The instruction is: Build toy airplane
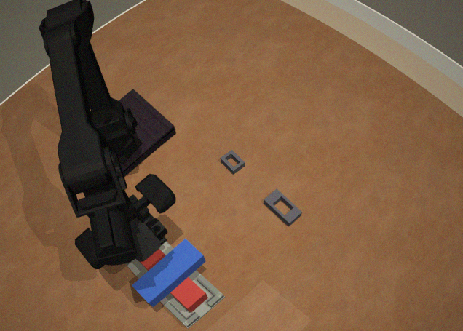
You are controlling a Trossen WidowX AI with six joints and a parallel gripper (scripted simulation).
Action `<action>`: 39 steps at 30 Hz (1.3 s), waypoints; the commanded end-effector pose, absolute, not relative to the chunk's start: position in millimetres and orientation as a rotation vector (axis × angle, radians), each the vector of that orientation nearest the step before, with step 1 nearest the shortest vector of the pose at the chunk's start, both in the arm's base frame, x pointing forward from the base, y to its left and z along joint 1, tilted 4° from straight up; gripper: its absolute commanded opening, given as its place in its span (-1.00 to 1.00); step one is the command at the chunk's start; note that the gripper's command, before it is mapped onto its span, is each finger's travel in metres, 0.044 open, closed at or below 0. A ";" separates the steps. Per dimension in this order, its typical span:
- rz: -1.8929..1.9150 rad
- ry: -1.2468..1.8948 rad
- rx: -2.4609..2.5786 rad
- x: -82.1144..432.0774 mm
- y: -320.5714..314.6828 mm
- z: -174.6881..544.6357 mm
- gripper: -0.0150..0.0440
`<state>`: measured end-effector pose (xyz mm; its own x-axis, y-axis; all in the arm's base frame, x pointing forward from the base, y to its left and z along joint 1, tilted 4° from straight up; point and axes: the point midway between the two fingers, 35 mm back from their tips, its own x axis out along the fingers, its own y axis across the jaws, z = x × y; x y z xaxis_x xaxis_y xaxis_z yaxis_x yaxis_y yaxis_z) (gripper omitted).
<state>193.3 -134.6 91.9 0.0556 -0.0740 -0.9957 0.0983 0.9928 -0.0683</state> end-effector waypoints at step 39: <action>-0.127 1.506 0.018 190.5 -130.0 183.5 0.39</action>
